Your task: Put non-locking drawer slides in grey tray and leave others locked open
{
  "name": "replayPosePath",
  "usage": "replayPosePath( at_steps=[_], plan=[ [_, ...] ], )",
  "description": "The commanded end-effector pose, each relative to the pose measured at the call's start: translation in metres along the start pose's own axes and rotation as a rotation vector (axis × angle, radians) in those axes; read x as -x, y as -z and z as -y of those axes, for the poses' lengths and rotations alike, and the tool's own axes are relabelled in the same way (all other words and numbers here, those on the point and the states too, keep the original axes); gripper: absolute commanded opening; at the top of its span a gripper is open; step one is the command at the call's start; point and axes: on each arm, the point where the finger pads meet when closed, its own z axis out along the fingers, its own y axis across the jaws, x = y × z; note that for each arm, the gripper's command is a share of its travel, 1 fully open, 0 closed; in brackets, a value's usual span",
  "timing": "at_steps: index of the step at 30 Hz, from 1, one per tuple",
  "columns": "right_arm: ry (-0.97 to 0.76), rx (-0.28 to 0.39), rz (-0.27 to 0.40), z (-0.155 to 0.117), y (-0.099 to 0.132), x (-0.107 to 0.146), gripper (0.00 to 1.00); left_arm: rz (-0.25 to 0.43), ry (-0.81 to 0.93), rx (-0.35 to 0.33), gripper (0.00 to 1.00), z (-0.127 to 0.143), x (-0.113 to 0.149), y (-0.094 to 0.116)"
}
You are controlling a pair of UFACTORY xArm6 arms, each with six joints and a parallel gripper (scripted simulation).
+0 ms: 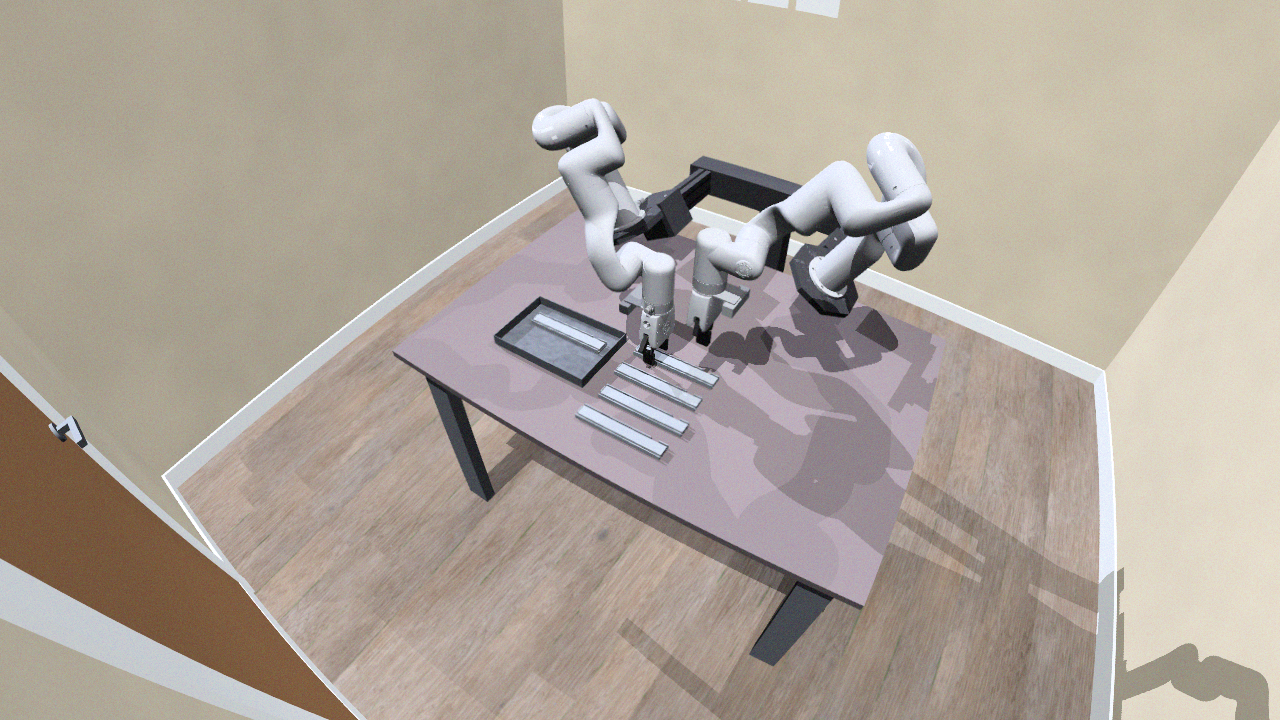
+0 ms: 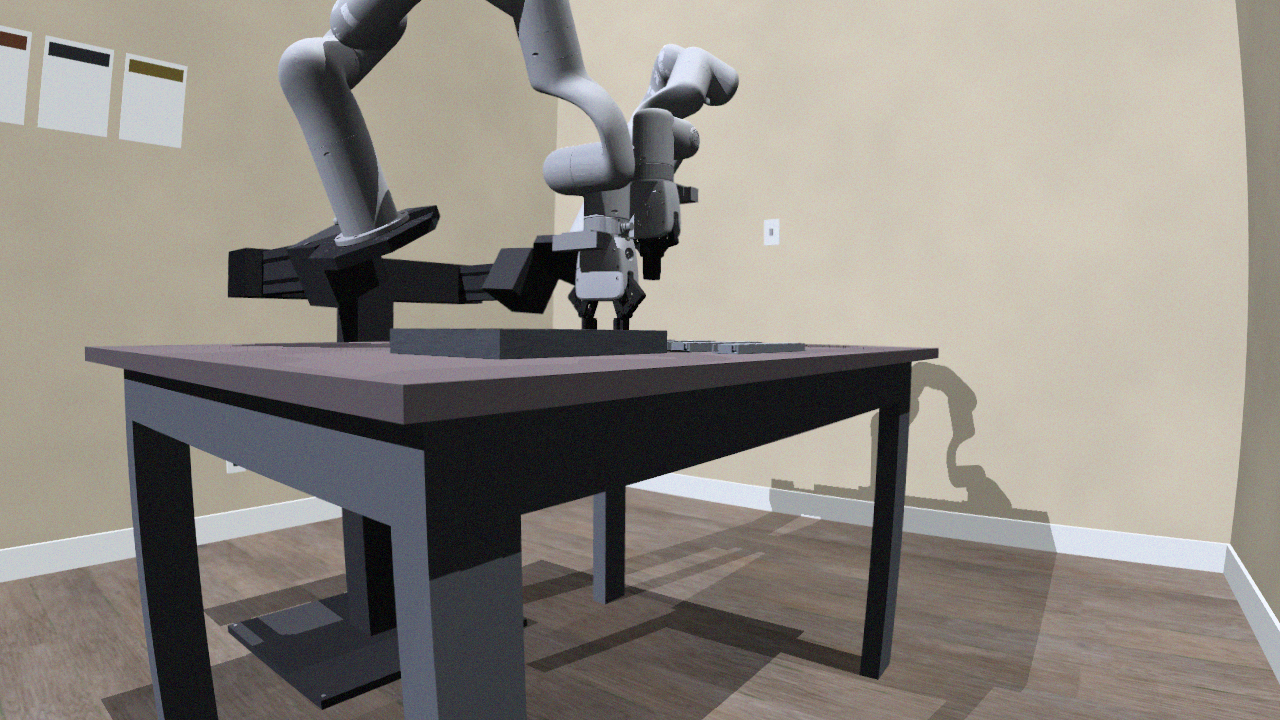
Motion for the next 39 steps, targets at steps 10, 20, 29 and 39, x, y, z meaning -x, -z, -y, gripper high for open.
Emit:
replayPosePath(
  at_steps=[10, 20, 29, 39],
  plan=[
    [-0.001, -0.003, 0.003, 0.0016, -0.0025, 0.0013, 0.00, 0.002, 0.001, 0.003, 0.00, -0.0013, 0.0008, 0.0013],
    [-0.001, -0.003, 0.003, 0.0016, -0.0025, 0.0013, 0.00, 0.002, 0.001, 0.003, 0.00, -0.0013, 0.0008, 0.0013],
    [-0.001, -0.003, 0.003, 0.0016, -0.0025, 0.0013, 0.00, 0.002, 0.001, 0.003, 0.00, -0.0013, 0.0008, 0.0013],
    [-0.001, -0.003, 0.003, 0.0016, -0.0025, 0.0013, 0.00, 0.002, 0.001, 0.003, 0.00, -0.0013, 0.0008, -0.0051]
  ],
)
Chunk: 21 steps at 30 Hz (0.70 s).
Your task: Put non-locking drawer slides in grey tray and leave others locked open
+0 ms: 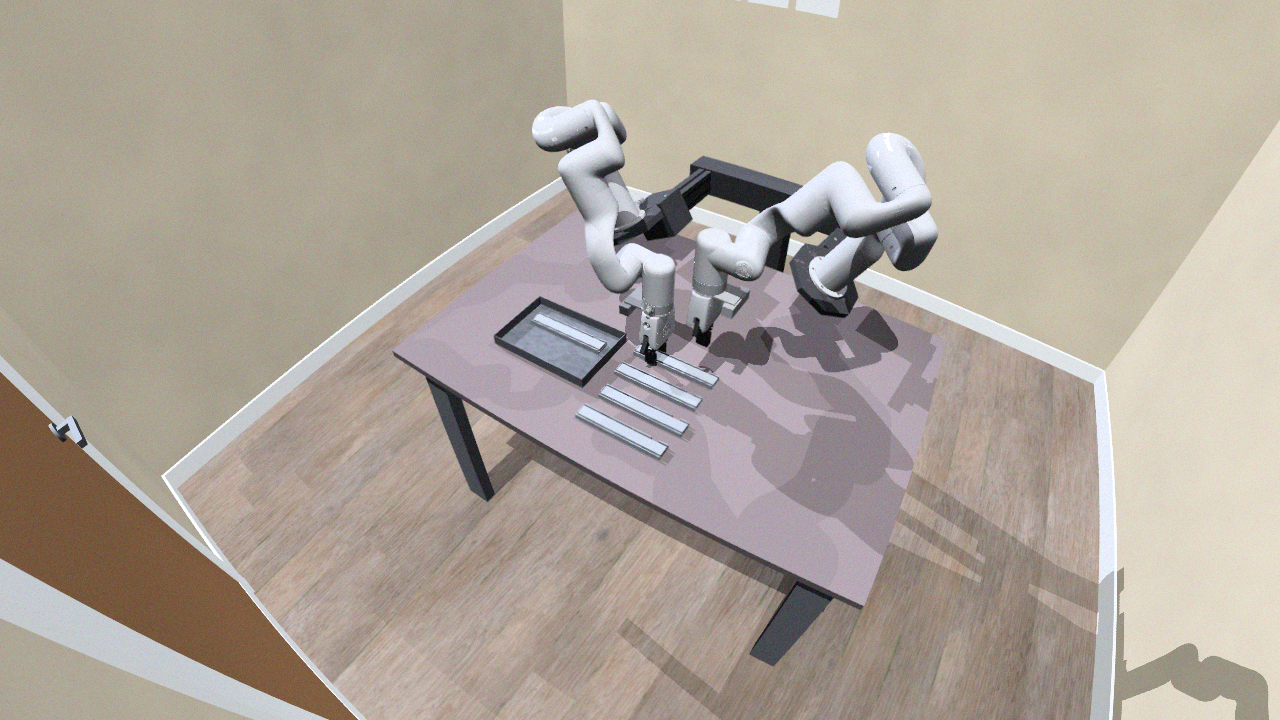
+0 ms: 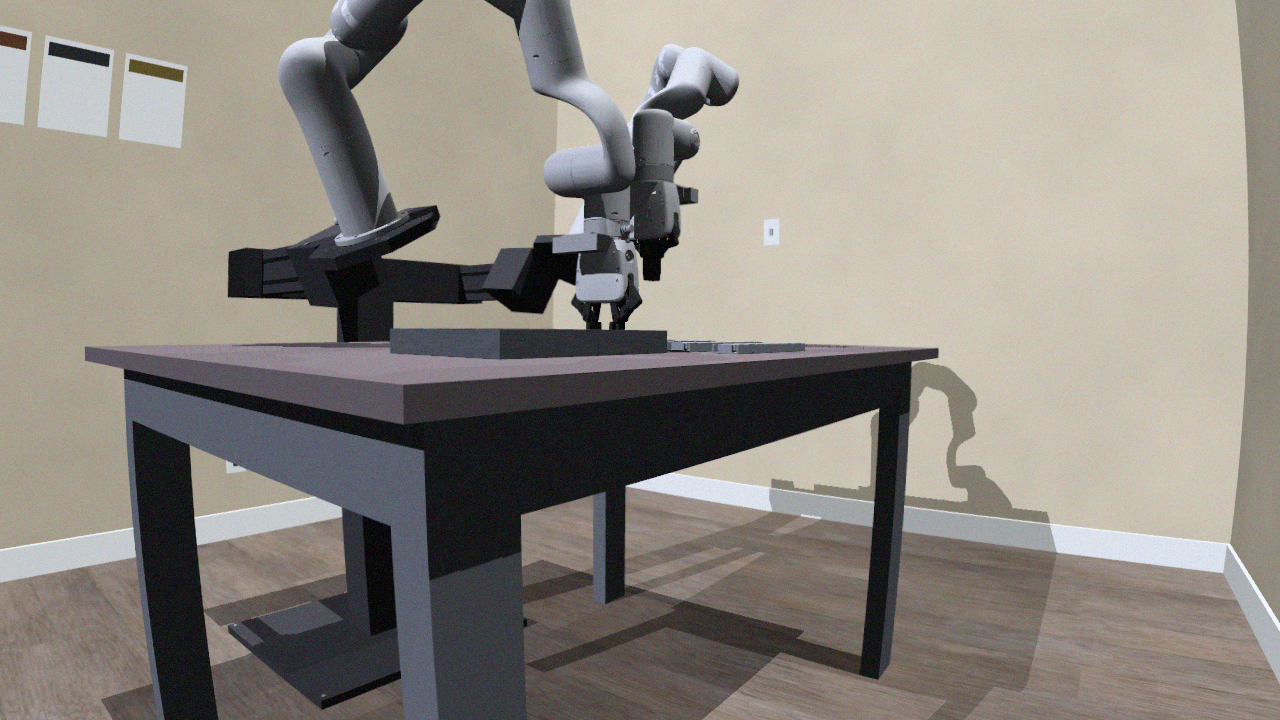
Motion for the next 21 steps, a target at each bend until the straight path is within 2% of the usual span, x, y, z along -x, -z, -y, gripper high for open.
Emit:
replayPosePath(
  at_steps=[1, 10, 12, 21],
  plan=[
    [-0.001, -0.002, 0.002, 0.001, 0.001, 0.001, 0.00, 0.002, 0.001, 0.002, 0.00, -0.001, 0.001, -0.006],
    [-0.001, -0.002, 0.002, 0.001, 0.001, 0.001, 0.00, 0.002, 0.001, 0.002, 0.00, -0.001, 0.001, -0.045],
    [-0.001, -0.002, 0.002, 0.001, 0.001, 0.001, 0.00, 0.002, 0.001, 0.002, 0.00, -0.001, 0.001, -0.045],
    [-0.001, -0.002, 0.002, 0.001, 0.001, 0.001, 0.00, 0.002, 0.001, 0.002, 0.00, -0.001, 0.001, -0.090]
  ],
)
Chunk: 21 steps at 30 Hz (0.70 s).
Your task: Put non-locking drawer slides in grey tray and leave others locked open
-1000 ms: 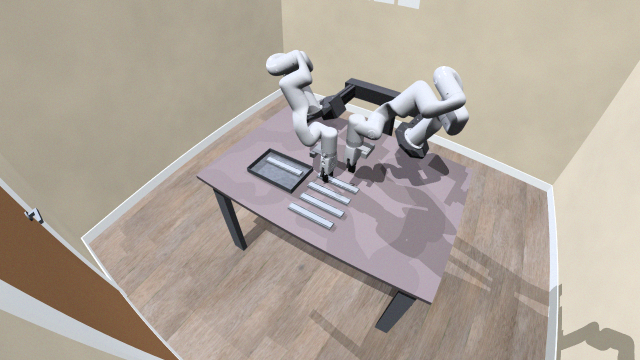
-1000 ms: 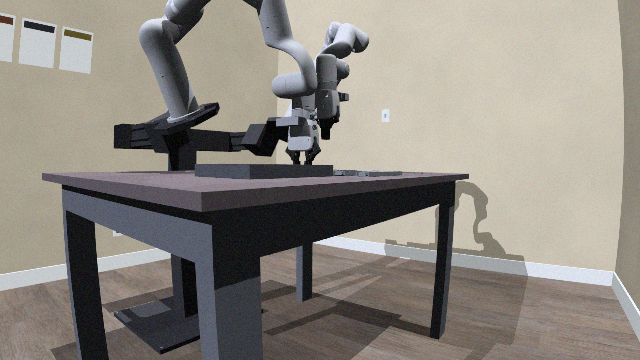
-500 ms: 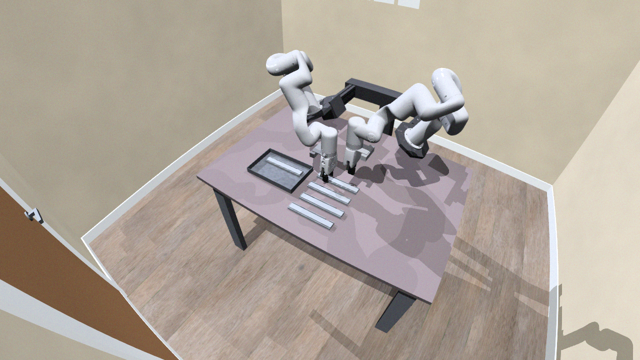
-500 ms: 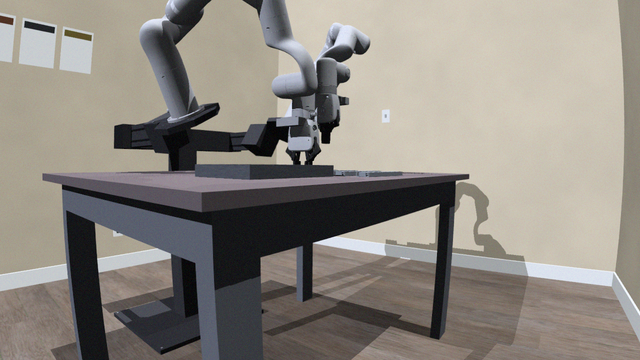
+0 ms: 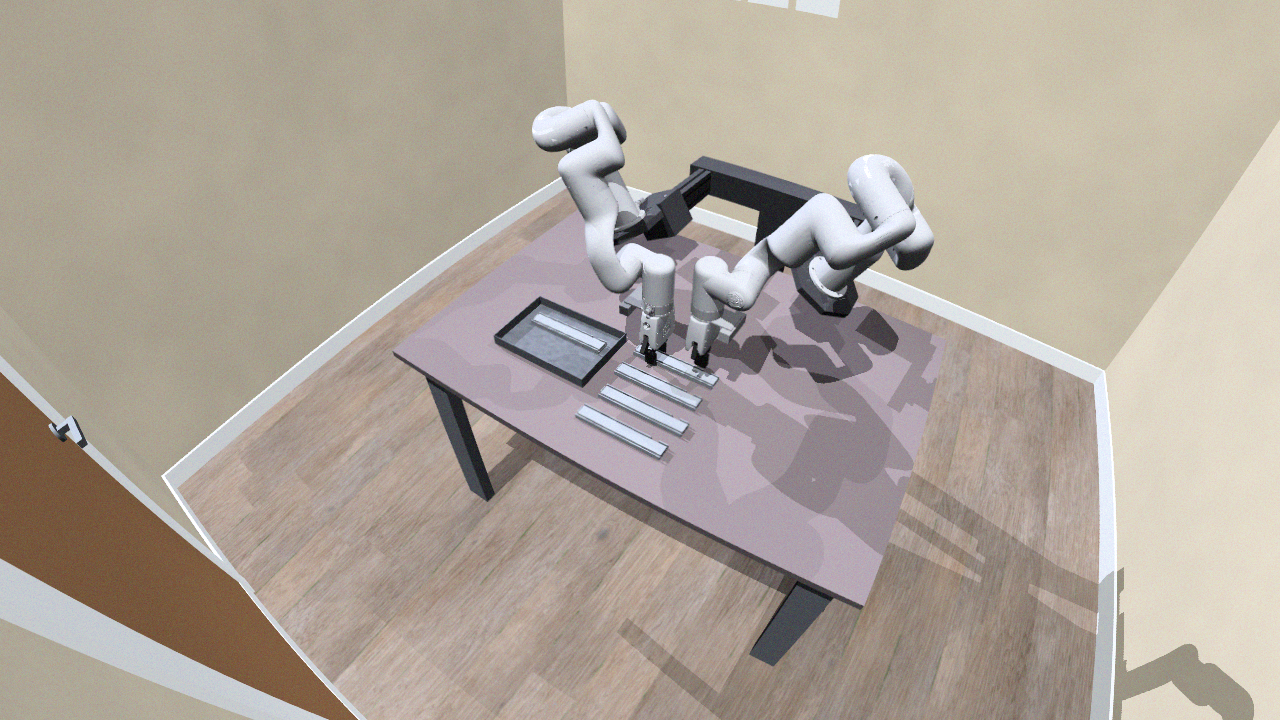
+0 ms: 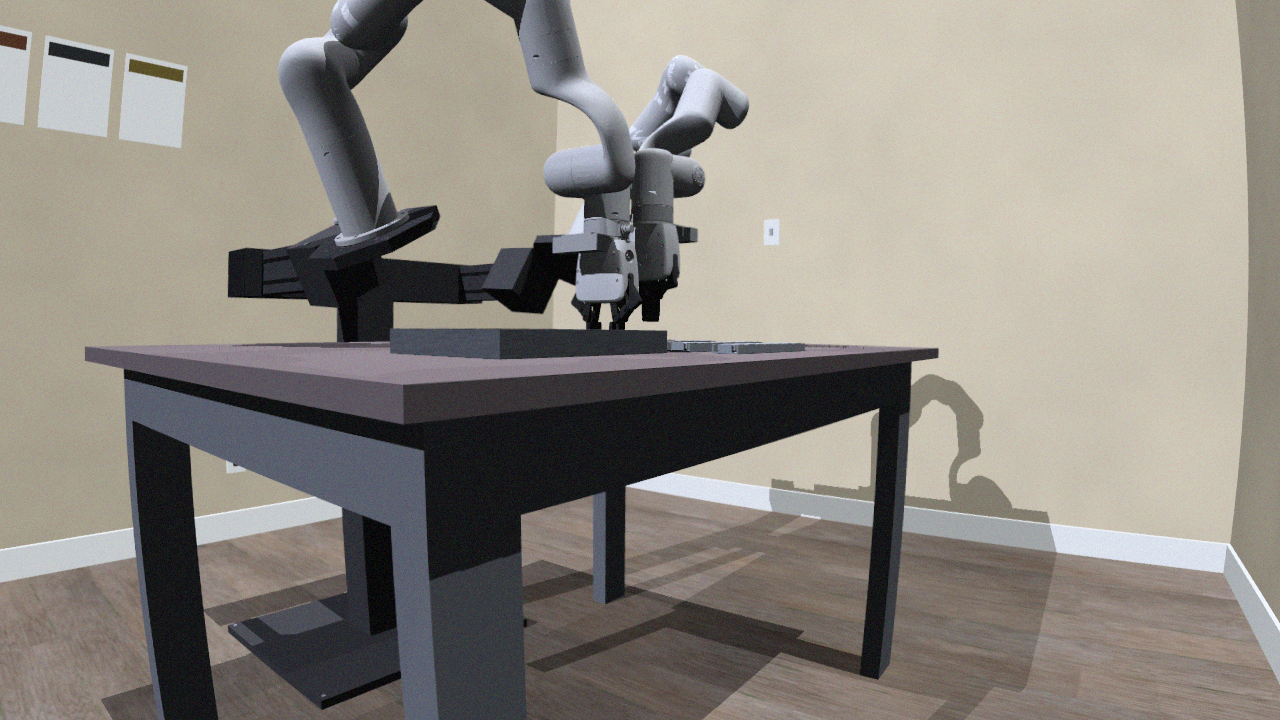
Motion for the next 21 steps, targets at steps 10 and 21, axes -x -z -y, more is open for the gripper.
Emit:
replayPosePath(
  at_steps=[10, 21],
  plan=[
    [-0.001, -0.002, 0.002, 0.001, 0.001, 0.001, 0.00, 0.002, 0.001, 0.007, 0.00, -0.003, 0.001, -0.030],
    [-0.001, -0.002, 0.002, 0.001, 0.001, 0.001, 0.00, 0.002, 0.001, 0.007, 0.00, -0.003, -0.005, -0.031]
  ],
)
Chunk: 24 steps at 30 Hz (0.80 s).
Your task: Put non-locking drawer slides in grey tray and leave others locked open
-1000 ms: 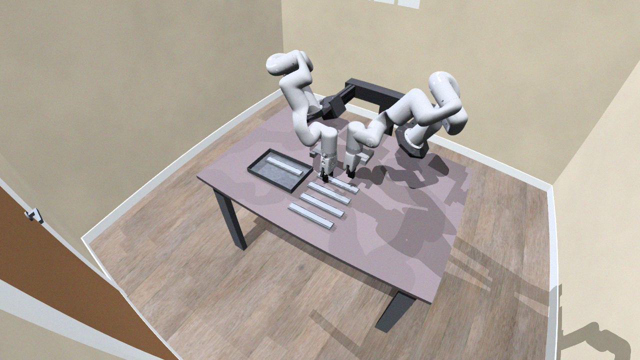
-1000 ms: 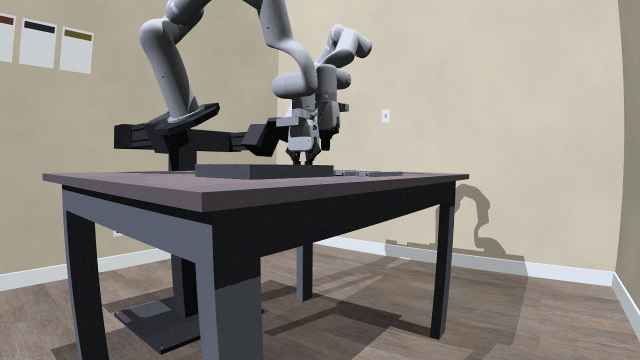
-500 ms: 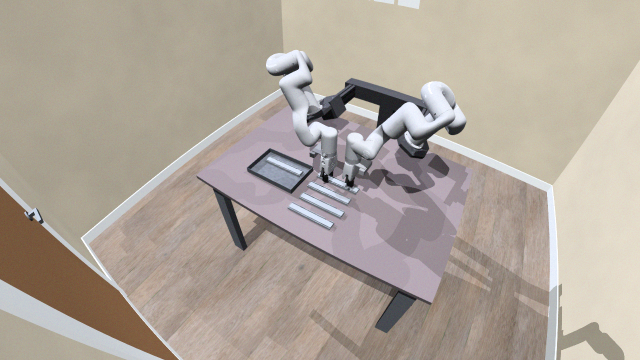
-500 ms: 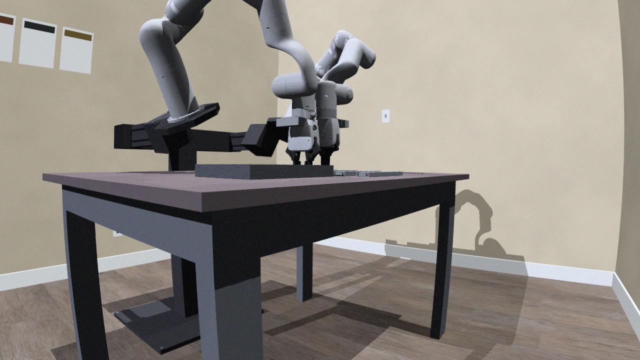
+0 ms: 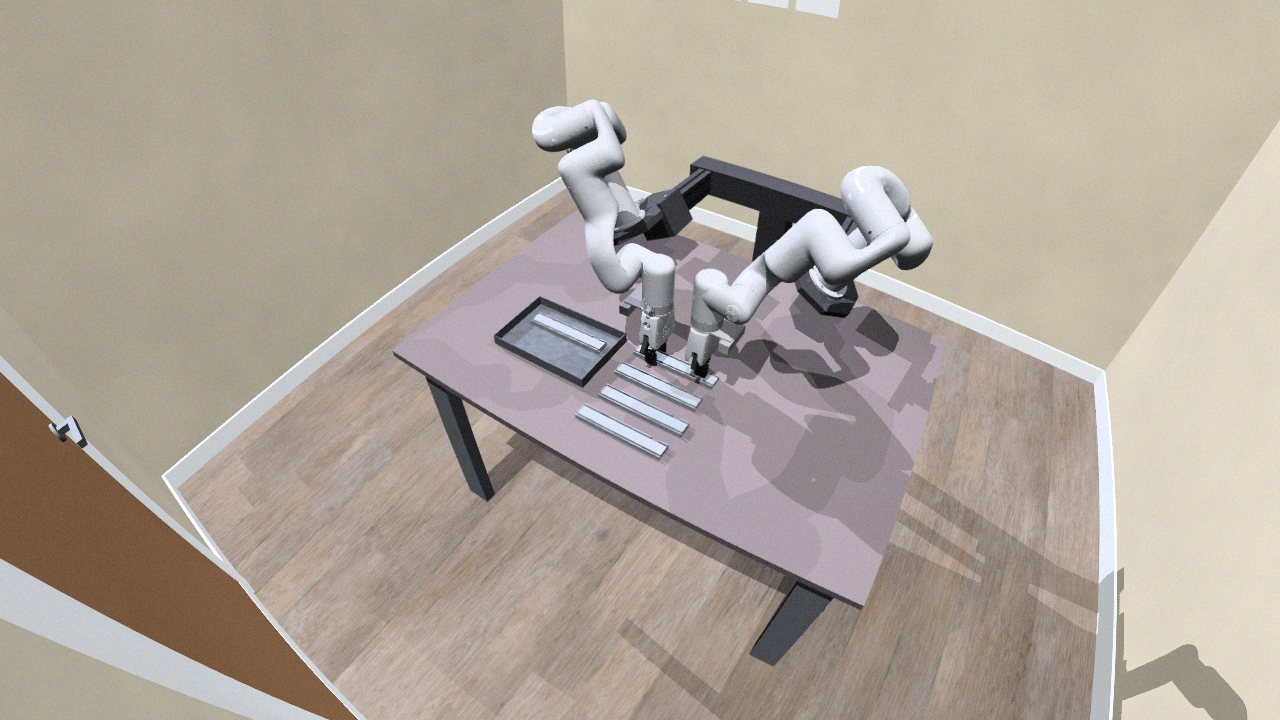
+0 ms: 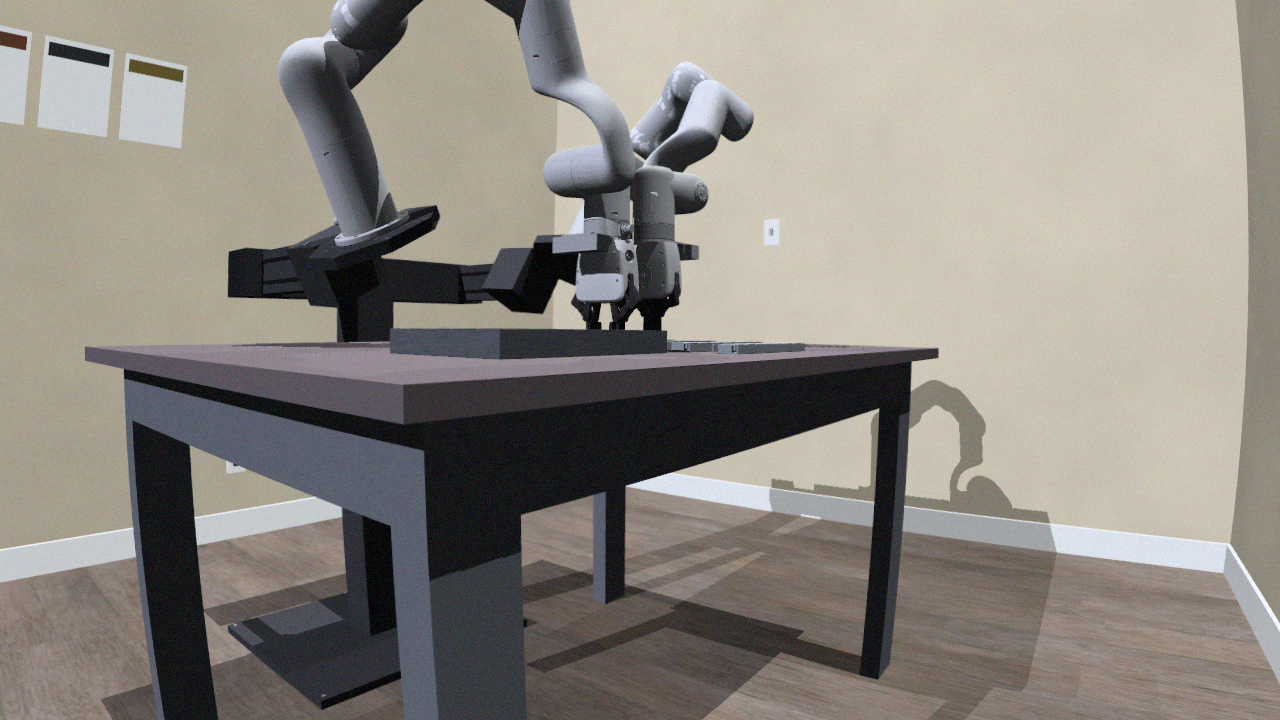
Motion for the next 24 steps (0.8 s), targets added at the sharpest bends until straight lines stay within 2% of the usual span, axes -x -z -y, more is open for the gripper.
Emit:
replayPosePath(
  at_steps=[1, 24],
  plan=[
    [-0.001, -0.002, 0.002, 0.001, 0.001, 0.001, 0.00, 0.002, 0.000, 0.003, 0.00, -0.001, -0.002, 0.001],
    [-0.001, -0.002, 0.002, 0.001, 0.001, 0.001, 0.00, 0.002, 0.000, 0.003, 0.00, -0.001, -0.012, 0.000]
  ],
)
